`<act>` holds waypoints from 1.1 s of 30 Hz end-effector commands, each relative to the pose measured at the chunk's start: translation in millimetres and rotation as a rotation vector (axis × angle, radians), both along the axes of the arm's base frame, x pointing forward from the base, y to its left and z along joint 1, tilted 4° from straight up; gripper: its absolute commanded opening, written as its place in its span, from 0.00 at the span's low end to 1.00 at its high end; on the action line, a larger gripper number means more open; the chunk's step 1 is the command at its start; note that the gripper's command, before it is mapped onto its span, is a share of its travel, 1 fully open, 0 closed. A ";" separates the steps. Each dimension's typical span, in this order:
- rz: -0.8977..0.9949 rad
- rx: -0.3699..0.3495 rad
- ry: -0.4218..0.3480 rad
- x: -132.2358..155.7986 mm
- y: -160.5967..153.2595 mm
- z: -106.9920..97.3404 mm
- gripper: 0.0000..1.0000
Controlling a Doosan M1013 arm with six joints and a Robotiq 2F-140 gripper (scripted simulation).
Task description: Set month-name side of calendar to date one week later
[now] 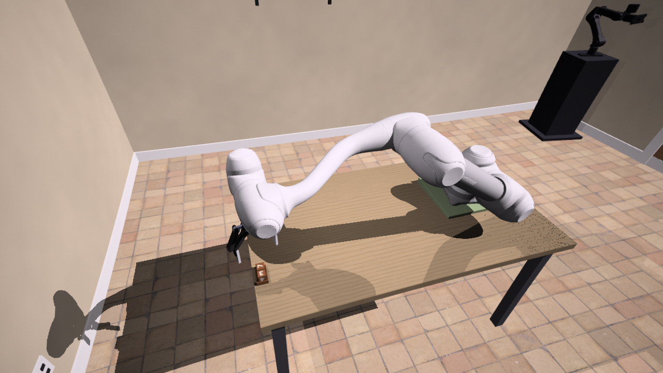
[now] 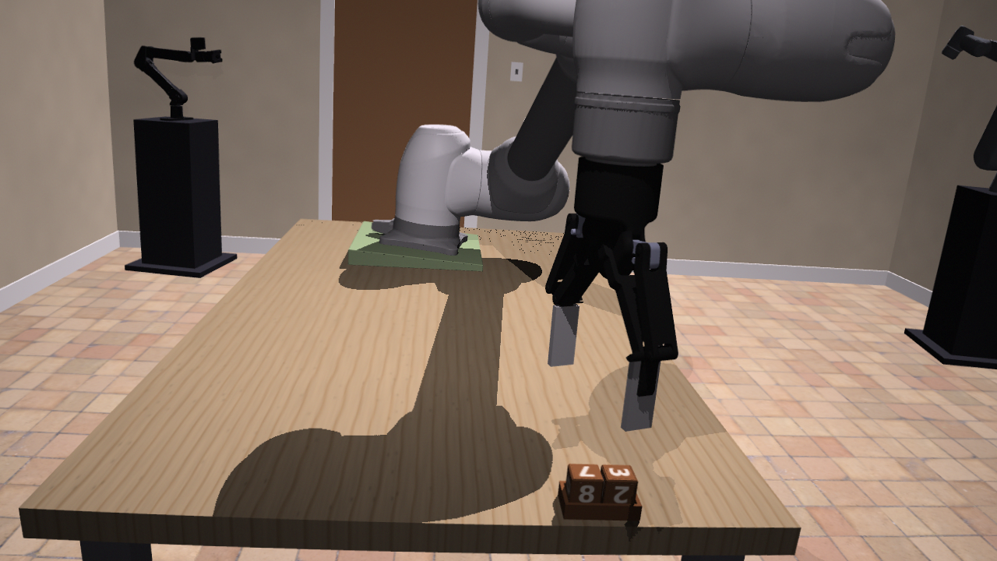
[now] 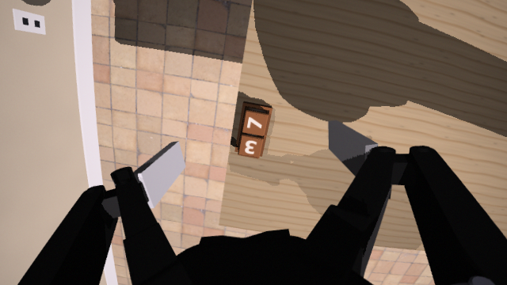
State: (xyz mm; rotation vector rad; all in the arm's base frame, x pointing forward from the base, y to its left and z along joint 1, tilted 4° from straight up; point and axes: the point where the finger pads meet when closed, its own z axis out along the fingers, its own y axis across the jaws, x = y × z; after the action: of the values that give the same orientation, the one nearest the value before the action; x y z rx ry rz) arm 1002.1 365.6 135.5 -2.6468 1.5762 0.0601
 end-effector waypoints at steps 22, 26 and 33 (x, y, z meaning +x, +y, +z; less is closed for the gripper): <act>-0.327 -0.004 0.023 -0.2 0.2 -3.0 0.36; -0.327 -0.004 0.023 -0.2 0.2 -3.0 0.36; -0.327 -0.004 0.023 -0.2 0.2 -3.0 0.36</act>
State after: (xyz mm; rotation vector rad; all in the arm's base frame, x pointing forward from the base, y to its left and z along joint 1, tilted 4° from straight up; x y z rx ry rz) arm 1001.9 365.7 132.2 -2.3616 1.9931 0.0710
